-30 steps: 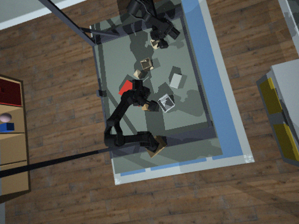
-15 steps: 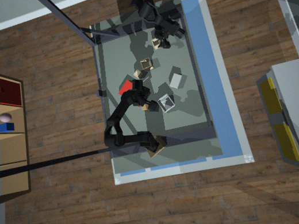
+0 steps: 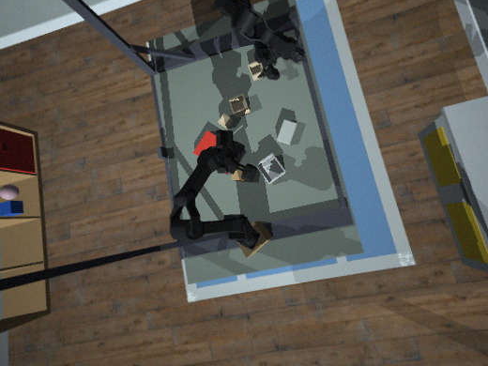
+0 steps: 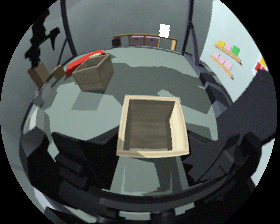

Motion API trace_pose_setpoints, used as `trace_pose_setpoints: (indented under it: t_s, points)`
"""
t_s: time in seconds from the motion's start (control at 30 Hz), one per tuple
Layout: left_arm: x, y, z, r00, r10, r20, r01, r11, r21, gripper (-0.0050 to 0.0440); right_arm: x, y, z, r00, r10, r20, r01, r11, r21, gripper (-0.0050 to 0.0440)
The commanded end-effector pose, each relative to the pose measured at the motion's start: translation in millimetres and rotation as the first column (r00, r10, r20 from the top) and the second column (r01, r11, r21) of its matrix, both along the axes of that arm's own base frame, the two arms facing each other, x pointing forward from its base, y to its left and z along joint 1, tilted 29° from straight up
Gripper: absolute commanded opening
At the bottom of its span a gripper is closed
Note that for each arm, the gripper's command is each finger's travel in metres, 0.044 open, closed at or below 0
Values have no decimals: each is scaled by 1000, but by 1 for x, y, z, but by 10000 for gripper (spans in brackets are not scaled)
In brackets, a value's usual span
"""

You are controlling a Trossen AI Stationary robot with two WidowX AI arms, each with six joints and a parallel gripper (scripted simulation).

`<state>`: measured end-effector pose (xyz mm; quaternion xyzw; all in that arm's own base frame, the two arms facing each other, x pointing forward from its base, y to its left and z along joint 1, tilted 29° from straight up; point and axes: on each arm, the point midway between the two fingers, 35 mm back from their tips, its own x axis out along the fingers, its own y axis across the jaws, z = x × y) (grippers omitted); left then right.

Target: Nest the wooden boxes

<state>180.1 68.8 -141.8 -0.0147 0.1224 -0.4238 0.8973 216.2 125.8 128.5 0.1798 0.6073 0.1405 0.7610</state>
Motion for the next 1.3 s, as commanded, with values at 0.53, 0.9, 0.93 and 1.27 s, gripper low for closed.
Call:
trace_pose_setpoints:
  t_s: [0.53,0.9,0.93,1.27]
  points:
    - [3,4,1,1000,1,14,-1,1000,12,400,0,0,6,1000,5,20,-5,1000,8,400]
    - [3,4,1,1000,1,14,-1,1000,12,400,0,0,6,1000,5,20,-5,1000,8,400]
    - [3,4,1,1000,1,14,-1,1000,12,400,0,0,6,1000,5,20,-5,1000,8,400]
    - [2,7,20,993,-23,-118,41,988,151,400,0,0,6,1000,5,20,-5,1000,8,400]
